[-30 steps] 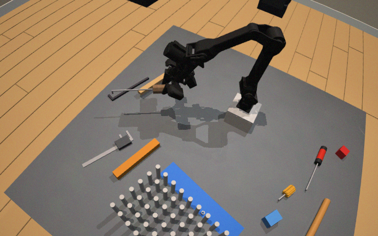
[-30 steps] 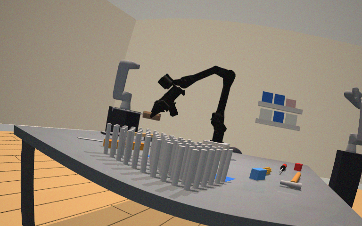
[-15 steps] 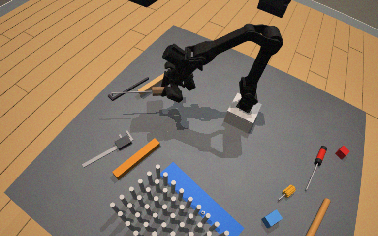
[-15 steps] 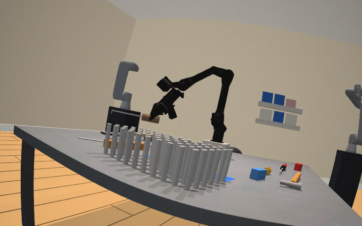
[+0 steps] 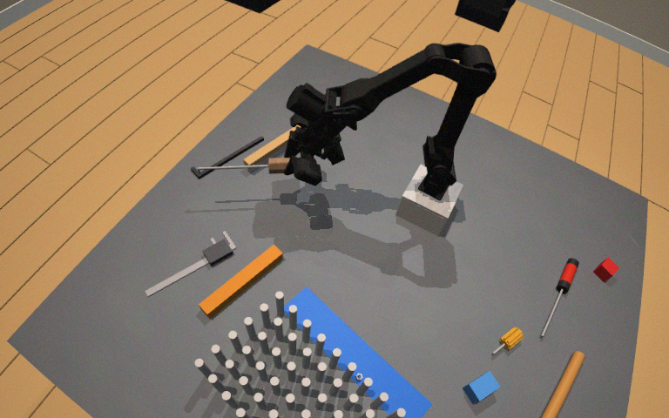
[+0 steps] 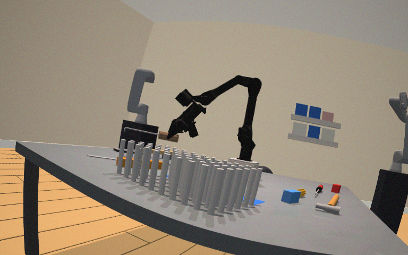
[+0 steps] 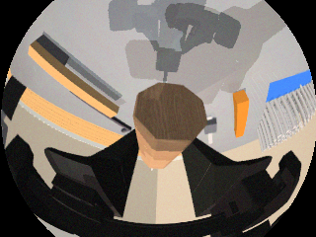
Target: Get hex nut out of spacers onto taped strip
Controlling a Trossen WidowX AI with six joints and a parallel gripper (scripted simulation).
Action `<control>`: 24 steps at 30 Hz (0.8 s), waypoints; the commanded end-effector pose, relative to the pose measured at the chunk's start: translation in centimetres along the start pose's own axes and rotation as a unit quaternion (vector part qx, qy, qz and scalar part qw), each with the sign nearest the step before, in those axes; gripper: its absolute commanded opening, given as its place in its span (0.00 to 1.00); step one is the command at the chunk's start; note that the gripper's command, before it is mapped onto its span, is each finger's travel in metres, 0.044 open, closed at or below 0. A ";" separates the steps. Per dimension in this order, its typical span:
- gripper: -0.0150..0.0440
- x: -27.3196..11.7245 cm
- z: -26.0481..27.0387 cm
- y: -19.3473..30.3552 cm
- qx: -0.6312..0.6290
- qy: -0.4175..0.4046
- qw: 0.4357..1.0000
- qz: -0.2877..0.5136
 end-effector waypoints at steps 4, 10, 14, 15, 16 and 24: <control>0.25 0.7 -0.1 -0.3 0.001 0.002 1.000 0.002; 0.25 1.2 -0.2 -0.5 0.001 0.002 1.000 0.002; 0.25 1.5 -0.2 -0.7 0.001 0.002 1.000 0.002; 0.25 1.6 -0.2 -0.8 0.001 0.002 1.000 0.002; 0.25 1.6 -0.2 -0.8 0.001 0.002 1.000 0.002; 0.25 2.3 -0.4 -1.2 0.001 0.002 1.000 0.002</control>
Point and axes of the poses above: the point midway between the two fingers, 35 mm back from their tips, its own x axis out along the fingers, its own z axis across the jaws, y = z × x, the point moved 1 cm from there along -x, back along the fingers, and after that the axes turned 14 degrees about -x, right-handed, at the moved point
